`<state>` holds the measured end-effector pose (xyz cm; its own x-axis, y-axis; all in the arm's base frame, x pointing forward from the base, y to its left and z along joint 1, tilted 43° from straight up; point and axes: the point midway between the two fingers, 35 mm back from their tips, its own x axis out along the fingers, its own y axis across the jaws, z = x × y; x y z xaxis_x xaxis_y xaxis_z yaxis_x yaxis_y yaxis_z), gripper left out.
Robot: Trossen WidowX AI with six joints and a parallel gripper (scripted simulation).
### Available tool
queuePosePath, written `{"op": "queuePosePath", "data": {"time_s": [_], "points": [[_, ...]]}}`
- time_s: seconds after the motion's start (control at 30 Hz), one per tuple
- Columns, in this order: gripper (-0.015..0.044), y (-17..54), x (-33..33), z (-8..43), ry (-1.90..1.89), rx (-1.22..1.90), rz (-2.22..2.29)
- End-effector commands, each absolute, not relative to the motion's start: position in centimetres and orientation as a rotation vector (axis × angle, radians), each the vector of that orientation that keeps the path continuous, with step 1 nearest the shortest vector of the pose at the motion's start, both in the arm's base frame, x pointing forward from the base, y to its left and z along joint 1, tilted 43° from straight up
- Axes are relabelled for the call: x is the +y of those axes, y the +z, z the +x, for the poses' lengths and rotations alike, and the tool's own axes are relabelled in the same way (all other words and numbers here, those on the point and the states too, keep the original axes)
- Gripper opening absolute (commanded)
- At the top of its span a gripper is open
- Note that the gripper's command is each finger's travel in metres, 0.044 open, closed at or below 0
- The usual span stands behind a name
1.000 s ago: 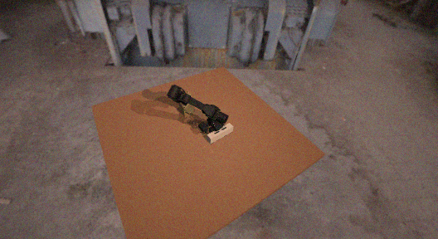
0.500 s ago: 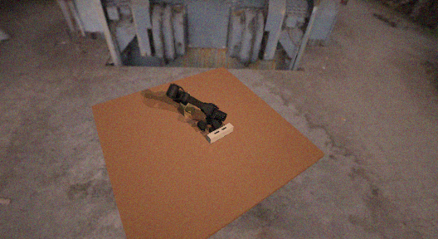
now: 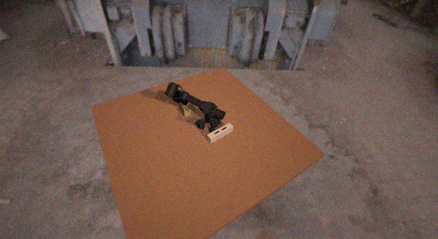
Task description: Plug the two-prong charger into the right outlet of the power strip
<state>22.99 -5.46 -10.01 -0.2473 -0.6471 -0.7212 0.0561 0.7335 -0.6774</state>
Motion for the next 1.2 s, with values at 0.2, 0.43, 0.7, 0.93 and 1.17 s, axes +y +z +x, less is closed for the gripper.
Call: {"op": "queuePosePath", "data": {"time_s": [0.2,0.43,0.7,0.93,1.17], "points": [[0.0440,-9.8,-5.2,22.1,-0.708,1.693,-0.463],[0.0440,-6.2,-1.9,24.9,-0.556,1.298,-0.585],[0.0440,-4.1,-0.2,25.4,-0.493,1.119,-0.609],[0.0440,-4.1,-0.2,25.4,-0.493,1.119,-0.609],[0.0440,-4.1,-0.2,25.4,-0.493,1.119,-0.609]]}}
